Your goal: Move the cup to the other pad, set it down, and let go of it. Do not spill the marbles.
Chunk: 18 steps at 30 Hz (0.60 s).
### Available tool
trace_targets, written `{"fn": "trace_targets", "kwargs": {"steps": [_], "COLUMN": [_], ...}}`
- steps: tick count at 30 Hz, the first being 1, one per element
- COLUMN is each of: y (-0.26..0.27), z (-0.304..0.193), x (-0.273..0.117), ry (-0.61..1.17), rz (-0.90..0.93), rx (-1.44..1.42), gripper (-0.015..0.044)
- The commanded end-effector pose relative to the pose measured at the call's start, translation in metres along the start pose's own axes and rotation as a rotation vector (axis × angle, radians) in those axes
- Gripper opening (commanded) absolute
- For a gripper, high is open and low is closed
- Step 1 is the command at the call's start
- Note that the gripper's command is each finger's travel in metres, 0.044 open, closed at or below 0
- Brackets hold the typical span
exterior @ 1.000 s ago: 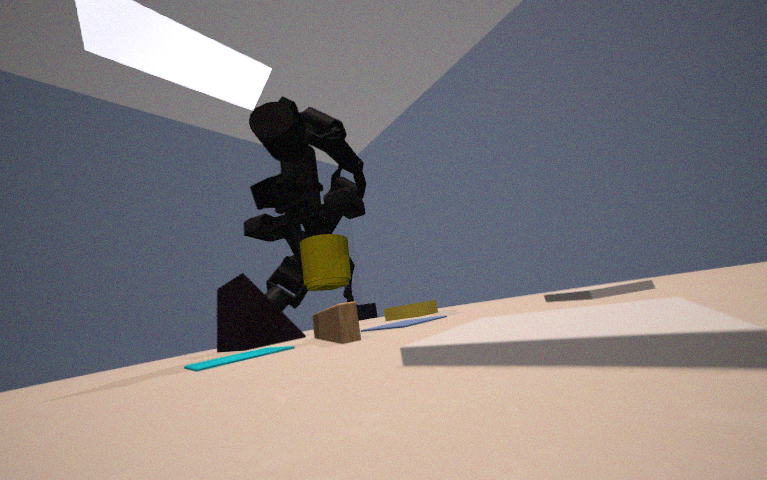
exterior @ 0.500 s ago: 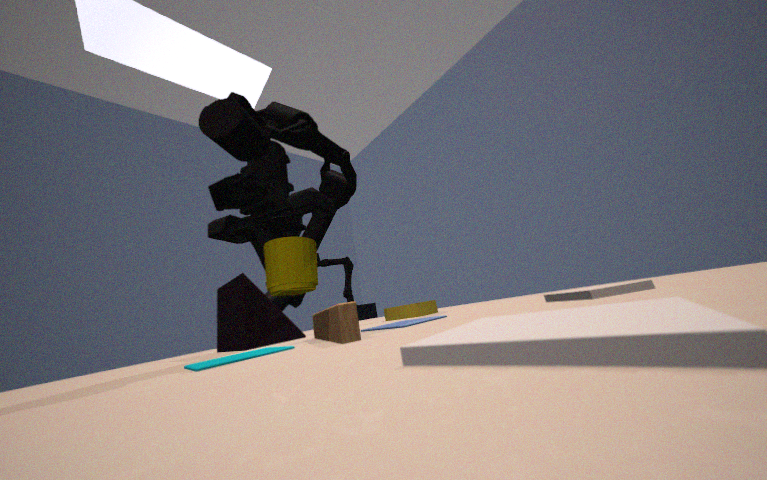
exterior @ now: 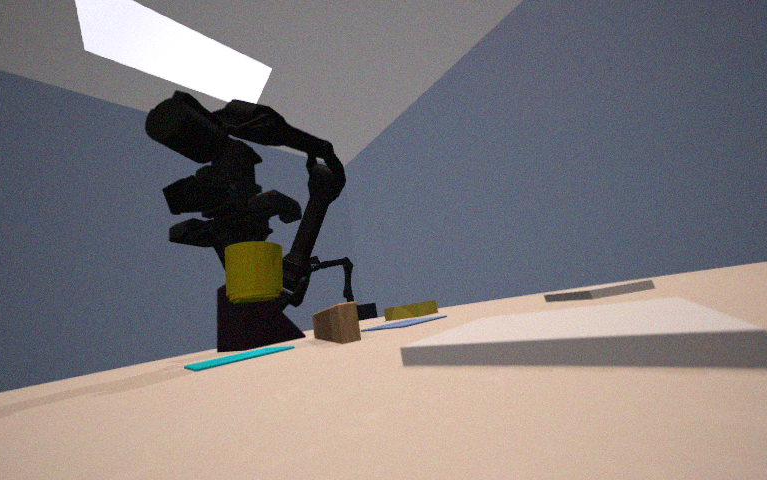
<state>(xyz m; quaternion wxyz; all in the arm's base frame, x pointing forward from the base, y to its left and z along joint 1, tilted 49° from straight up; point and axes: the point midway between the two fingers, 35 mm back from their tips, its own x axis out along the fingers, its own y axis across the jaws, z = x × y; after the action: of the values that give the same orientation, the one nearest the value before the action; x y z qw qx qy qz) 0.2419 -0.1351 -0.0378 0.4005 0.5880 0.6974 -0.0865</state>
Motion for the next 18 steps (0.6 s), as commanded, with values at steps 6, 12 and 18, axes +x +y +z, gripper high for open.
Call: {"fn": "trace_targets", "kwargs": {"steps": [6,12,18], "y": [-0.015,-0.014,-0.014], "z": [0.014,0.014,0.014], "x": [-0.003,0.003,0.012], "ry": [-0.012,-0.012,-0.012], "rz": [-0.001,-0.001,-0.001], "rx": [-0.008,-0.008,-0.008], "gripper": [0.0,0.0,0.0]}}
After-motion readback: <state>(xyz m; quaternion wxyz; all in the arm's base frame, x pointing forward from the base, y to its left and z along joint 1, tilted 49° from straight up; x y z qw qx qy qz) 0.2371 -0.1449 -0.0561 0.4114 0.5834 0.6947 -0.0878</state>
